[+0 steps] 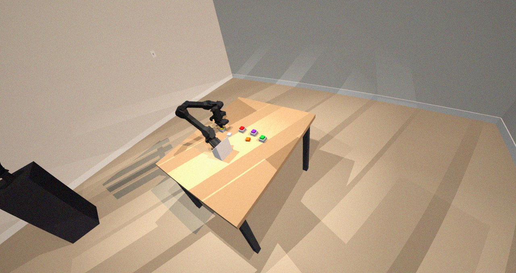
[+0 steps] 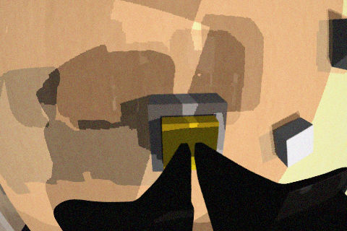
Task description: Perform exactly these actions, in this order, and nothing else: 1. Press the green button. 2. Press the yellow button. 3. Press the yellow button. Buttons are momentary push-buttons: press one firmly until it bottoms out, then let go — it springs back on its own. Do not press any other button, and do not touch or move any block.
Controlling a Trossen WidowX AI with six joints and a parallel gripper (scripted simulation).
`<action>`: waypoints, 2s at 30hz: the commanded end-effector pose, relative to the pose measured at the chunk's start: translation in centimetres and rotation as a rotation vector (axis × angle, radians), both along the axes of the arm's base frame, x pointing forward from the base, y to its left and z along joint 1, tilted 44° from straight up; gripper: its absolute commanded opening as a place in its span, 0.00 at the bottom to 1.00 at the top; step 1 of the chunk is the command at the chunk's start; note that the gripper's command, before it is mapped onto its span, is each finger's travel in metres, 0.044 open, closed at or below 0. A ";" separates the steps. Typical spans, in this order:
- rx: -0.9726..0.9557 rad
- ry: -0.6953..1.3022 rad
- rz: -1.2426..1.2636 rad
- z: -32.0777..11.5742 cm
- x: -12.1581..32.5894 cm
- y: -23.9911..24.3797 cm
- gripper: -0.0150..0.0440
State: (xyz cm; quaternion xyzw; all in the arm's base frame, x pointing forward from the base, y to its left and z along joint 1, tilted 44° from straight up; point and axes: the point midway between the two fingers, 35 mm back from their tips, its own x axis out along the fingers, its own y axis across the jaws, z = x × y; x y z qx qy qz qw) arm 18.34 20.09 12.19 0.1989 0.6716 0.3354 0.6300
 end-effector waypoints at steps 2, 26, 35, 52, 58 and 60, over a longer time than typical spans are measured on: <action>0.000 -0.002 -0.004 2.0 0.4 -1.9 0.29; 0.001 -0.002 -0.004 -0.2 0.0 0.2 0.29; 0.002 -0.002 -0.004 -0.4 0.0 0.4 0.29; 0.005 -0.007 -0.002 0.5 0.3 -0.3 0.29; 0.000 -0.002 -0.004 2.0 0.4 -1.9 0.29; -0.002 -0.003 -0.004 2.4 0.8 -2.3 0.38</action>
